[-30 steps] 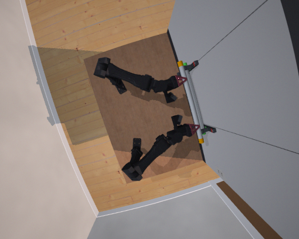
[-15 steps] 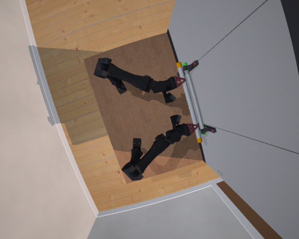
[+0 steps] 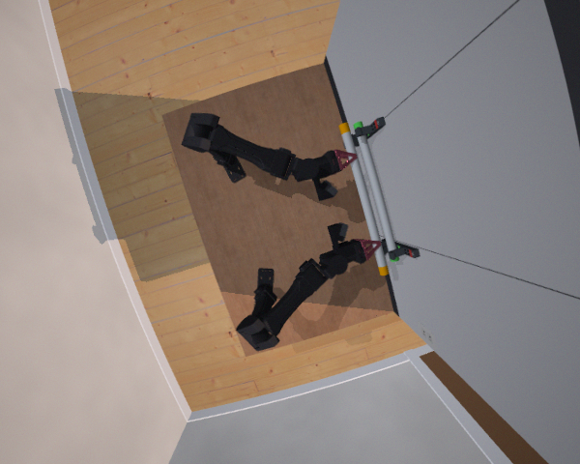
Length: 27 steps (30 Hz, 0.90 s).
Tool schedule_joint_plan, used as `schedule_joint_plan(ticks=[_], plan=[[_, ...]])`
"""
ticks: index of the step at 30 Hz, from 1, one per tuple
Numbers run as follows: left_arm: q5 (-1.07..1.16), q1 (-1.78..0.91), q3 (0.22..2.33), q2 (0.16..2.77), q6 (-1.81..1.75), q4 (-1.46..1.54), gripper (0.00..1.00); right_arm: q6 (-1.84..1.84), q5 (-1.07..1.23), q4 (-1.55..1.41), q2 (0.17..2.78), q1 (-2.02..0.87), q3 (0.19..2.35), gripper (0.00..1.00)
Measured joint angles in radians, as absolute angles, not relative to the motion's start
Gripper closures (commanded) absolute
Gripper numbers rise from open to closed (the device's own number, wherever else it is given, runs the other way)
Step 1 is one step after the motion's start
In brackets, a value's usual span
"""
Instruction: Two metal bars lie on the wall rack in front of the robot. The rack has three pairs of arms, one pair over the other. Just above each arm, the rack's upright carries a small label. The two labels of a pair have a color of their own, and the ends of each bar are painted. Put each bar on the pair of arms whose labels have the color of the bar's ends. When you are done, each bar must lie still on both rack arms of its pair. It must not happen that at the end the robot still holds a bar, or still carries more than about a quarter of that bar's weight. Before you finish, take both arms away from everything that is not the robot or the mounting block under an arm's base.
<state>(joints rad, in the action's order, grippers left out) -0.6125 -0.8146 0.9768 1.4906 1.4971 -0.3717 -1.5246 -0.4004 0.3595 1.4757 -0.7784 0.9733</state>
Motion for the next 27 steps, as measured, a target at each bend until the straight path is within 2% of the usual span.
schedule_joint_plan(ticks=[27], plan=[[-0.611, -0.816, 0.844, 1.552, 1.504, -0.582, 1.00, -1.530, -0.398, 0.567, 1.532, -0.778, 0.838, 1.00]])
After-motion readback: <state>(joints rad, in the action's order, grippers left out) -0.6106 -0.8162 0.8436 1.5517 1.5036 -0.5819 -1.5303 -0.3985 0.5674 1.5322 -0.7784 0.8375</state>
